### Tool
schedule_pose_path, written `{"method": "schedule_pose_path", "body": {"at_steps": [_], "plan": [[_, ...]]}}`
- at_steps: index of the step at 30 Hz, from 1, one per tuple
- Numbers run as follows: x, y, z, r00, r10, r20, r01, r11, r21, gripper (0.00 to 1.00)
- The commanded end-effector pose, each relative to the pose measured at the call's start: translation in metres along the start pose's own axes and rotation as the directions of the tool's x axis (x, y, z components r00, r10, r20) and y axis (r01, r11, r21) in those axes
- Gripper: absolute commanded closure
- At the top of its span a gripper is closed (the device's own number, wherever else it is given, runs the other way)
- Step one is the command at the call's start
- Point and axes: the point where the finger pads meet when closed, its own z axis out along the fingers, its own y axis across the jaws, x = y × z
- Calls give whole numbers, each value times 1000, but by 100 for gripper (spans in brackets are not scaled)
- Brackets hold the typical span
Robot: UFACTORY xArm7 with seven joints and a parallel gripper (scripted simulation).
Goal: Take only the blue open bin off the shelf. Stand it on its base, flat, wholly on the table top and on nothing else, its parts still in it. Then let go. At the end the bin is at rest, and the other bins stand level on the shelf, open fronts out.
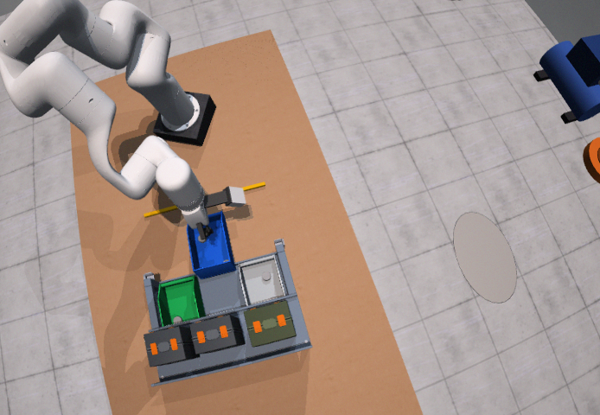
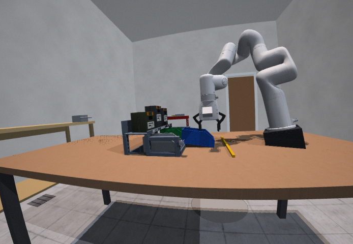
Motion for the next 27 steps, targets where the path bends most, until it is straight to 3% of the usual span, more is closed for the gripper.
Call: {"method": "schedule_pose_path", "body": {"at_steps": [1, 3, 4, 8, 27], "plan": [[-3, -13, -28, 1000, -1, 0, 1, 1000, -5, 0], [-3, -13, -28, 1000, -1, 0, 1, 1000, -5, 0], [-2, -6, -16, 1000, 0, 0, 0, 1000, -4, 0], [-6, -22, -49, 1000, -1, 0, 1, 1000, -5, 0], [-5, -20, -42, 1000, -1, 0, 1, 1000, -6, 0]]}}
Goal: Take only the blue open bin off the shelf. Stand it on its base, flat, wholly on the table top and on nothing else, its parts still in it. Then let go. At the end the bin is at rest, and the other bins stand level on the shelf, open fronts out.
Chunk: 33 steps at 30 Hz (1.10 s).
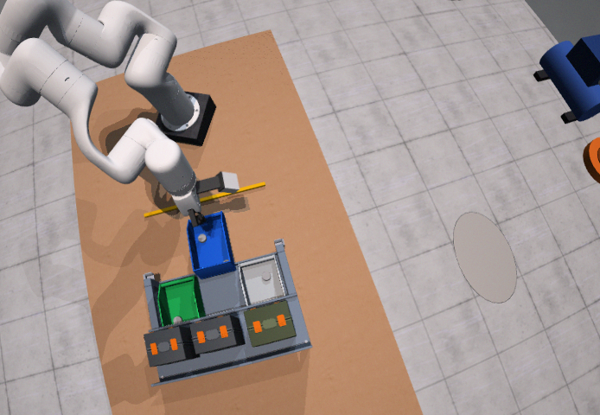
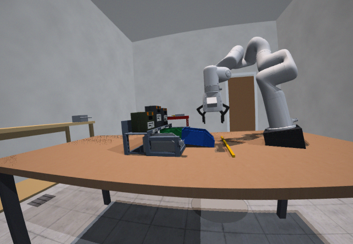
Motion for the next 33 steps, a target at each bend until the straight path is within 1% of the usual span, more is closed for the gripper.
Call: {"method": "schedule_pose_path", "body": {"at_steps": [1, 10, 15, 33], "plan": [[0, 1, 1, 1000, 0, -1, 0, 1000, -3, 0], [0, 1, 1, 1000, 0, -1, 0, 1000, -3, 0], [1, 3, 7, 1000, 0, -1, 0, 1000, -3, 0], [1, 4, 10, 1000, 0, -1, 0, 1000, -3, 0]]}}
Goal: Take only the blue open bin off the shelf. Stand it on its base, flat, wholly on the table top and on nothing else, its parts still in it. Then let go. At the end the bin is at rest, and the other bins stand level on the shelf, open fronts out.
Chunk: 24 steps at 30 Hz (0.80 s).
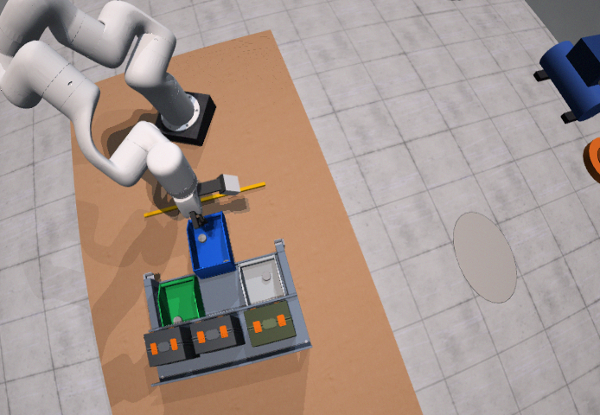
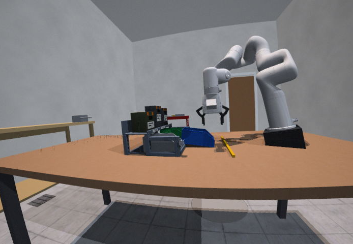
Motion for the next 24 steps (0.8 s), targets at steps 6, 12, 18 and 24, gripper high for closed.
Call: {"method": "schedule_pose_path", "body": {"at_steps": [6, 12, 18, 24], "plan": [[0, 2, 1, 1000, 0, 0, 0, 1000, -2, 0], [0, 2, 1, 1000, 0, 0, 0, 1000, -2, 67], [0, 2, 1, 1000, 0, 0, 0, 1000, -2, 67], [0, 2, 1, 1000, 0, 0, 0, 1000, -2, 67]]}}
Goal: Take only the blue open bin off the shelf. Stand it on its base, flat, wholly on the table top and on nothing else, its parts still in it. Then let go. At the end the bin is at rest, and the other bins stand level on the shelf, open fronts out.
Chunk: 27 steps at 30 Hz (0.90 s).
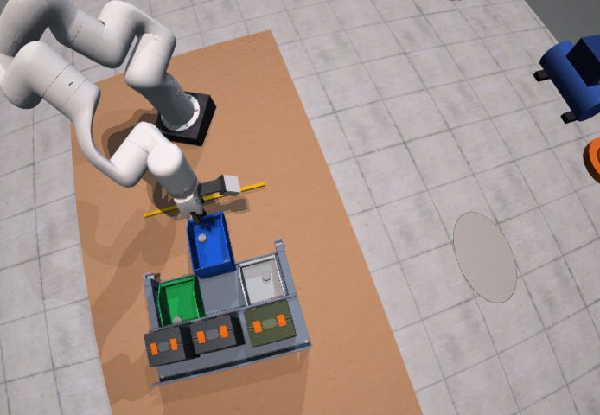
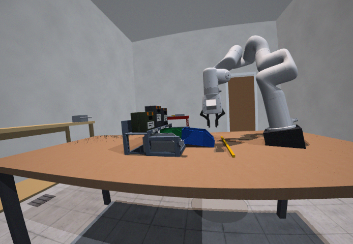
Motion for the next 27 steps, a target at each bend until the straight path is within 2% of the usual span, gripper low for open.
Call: {"method": "schedule_pose_path", "body": {"at_steps": [1, 4, 9, 21, 26, 27], "plan": [[0, 1, -1, 1000, 0, 0, 0, 1000, -3, 67], [0, 1, -1, 1000, 0, 0, 0, 1000, -3, 67], [0, 39, -13, 1000, 0, 0, 0, 1000, -3, 67], [0, 39, -13, 1000, 0, 0, 0, 1000, -3, 67], [0, 77, -24, 1000, 0, 0, 0, 1000, -3, 67], [0, 77, -24, 1000, 0, 0, 0, 1000, -3, 67]]}}
